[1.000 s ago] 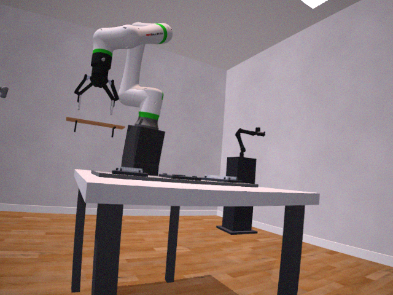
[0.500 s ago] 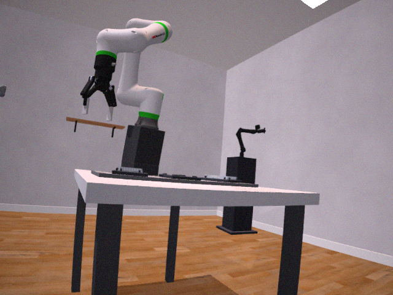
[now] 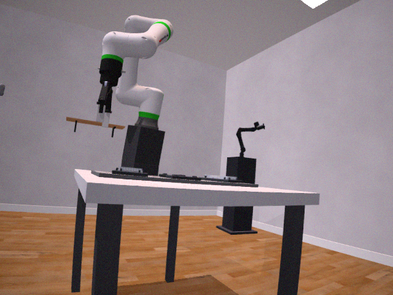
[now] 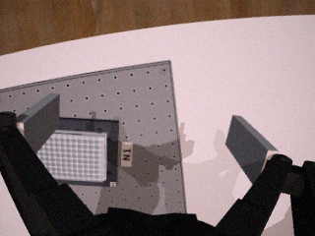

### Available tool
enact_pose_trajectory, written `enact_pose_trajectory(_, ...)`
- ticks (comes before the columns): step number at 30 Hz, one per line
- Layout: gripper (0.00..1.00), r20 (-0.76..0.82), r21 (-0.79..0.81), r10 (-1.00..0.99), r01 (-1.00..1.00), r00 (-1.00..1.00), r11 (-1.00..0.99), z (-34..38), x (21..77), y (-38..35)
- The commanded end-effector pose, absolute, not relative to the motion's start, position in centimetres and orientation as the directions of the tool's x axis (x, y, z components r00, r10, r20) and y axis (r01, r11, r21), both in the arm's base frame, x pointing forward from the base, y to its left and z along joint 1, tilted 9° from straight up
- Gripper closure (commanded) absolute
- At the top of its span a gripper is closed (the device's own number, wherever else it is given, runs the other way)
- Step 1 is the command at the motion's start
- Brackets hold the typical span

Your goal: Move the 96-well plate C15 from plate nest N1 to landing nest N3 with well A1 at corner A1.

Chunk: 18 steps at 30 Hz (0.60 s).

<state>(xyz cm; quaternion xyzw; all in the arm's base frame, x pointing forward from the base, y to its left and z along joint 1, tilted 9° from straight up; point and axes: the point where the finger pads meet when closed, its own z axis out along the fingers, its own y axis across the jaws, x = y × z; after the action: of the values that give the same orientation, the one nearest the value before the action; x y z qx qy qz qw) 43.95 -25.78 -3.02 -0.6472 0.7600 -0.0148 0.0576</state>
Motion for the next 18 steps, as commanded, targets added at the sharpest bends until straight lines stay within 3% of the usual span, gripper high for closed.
enact_pose_trajectory(1, 0.0, -0.072, -0.109, -0.996, -0.992, -0.06, 0.067, -3.5, 44.9, -25.4)
enact_pose_trajectory(4, 0.0, -0.039, -0.126, -0.982, -0.976, 0.183, -0.177, -4.7, 47.2, -23.9)
enact_pose_trajectory(18, 0.0, 0.028, -0.133, -0.809, -0.8, 0.588, -0.586, -7.0, 51.3, -20.7)
